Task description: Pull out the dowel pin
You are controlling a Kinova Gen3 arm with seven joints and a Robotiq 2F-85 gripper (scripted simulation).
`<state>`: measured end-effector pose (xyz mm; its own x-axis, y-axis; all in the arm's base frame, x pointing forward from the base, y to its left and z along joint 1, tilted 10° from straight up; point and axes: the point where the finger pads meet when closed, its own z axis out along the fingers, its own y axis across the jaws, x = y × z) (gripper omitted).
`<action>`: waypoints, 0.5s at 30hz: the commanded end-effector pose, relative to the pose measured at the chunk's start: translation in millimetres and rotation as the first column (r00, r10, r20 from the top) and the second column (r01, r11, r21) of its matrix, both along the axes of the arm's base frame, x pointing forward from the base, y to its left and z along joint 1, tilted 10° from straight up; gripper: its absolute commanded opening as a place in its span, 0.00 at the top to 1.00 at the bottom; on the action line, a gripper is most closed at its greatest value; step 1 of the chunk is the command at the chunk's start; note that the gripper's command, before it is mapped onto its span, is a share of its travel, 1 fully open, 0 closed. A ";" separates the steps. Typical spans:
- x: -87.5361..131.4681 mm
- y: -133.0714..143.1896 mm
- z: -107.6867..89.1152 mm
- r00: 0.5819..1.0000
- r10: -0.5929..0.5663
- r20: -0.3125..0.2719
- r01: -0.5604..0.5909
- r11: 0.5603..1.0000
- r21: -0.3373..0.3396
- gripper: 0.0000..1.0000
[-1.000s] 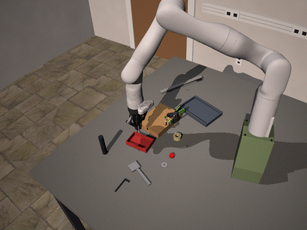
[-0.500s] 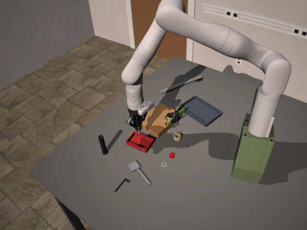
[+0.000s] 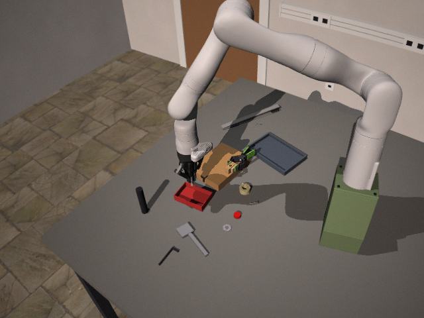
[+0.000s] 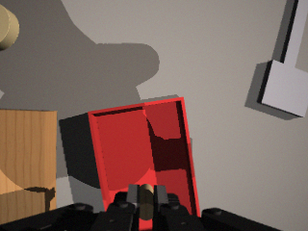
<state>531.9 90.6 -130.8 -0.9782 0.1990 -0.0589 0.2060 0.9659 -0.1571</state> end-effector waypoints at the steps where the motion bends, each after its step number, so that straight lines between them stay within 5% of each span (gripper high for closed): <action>1: 1.0 0.0 -2.4 1.000 0.000 0.002 0.000 1.000 0.001 0.90; 15: 1.5 -2.2 -15.8 1.000 0.000 0.002 0.000 1.000 0.001 0.90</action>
<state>532.4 88.3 -144.6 -0.9782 0.1990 -0.0589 0.2060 0.9659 -0.1571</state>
